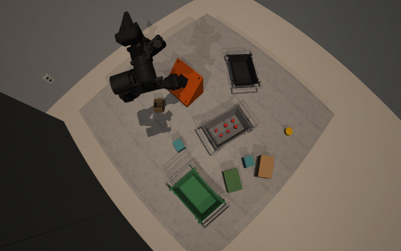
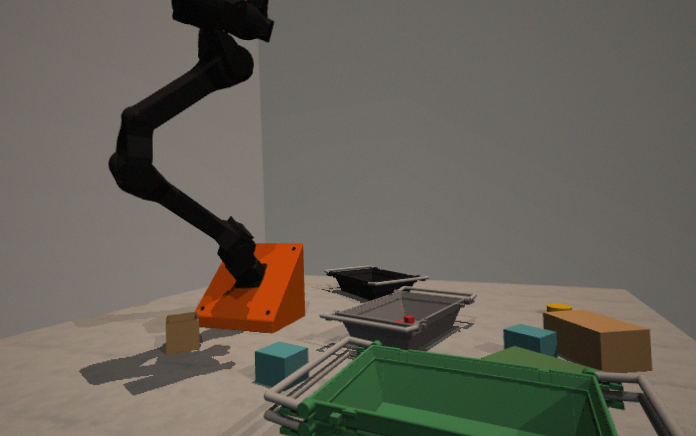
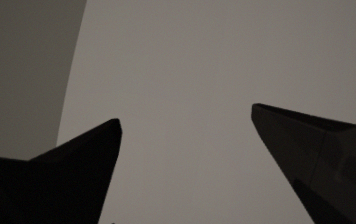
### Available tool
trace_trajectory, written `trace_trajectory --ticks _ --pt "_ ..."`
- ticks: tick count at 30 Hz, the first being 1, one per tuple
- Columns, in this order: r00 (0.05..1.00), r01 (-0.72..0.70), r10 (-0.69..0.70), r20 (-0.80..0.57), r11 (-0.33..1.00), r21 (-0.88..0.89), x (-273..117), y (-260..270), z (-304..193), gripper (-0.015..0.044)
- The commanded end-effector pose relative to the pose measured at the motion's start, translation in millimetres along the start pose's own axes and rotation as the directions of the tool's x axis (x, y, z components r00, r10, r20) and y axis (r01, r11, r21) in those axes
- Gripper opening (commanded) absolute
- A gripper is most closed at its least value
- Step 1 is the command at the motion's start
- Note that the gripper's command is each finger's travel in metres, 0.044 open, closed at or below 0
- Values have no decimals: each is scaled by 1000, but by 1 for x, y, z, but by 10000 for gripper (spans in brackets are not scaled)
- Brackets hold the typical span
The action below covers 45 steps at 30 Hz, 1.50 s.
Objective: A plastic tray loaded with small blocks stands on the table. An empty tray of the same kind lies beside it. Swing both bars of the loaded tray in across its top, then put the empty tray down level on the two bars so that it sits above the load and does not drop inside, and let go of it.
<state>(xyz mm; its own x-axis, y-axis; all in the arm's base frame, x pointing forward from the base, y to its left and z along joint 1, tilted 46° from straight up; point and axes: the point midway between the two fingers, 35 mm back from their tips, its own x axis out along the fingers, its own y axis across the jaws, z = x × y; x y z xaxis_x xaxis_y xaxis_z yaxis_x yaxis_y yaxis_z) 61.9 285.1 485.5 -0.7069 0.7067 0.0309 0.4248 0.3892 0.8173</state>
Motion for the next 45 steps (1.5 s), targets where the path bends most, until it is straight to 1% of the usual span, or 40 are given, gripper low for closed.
trace_trajectory --ticks 1,8,9,12,15,19,23,26,31,36,40,43,45 --pt "1000 0 0 0 1000 0 0 0 0 374" --pt "1000 -8 8 4 1000 -1 -1 1 2 190" --pt "999 -33 33 15 999 -4 -3 5 6 164" --pt "981 -168 170 94 985 -28 -17 25 35 85" --pt "933 -289 297 204 955 -71 -37 41 69 82" --pt "823 -400 426 376 904 -151 -73 55 116 82" --pt "664 -442 495 560 864 -240 -118 56 162 82" --pt "521 -428 501 692 854 -296 -155 49 194 82" --pt "255 -339 420 871 882 -327 -223 20 238 82" --pt "-13 -210 241 970 948 -239 -290 -27 266 82" --pt "-206 -114 46 977 991 -71 -340 -74 275 82" --pt "-327 -59 -117 938 993 103 -373 -113 272 82" --pt "-395 -32 -228 890 972 234 -392 -140 266 82"
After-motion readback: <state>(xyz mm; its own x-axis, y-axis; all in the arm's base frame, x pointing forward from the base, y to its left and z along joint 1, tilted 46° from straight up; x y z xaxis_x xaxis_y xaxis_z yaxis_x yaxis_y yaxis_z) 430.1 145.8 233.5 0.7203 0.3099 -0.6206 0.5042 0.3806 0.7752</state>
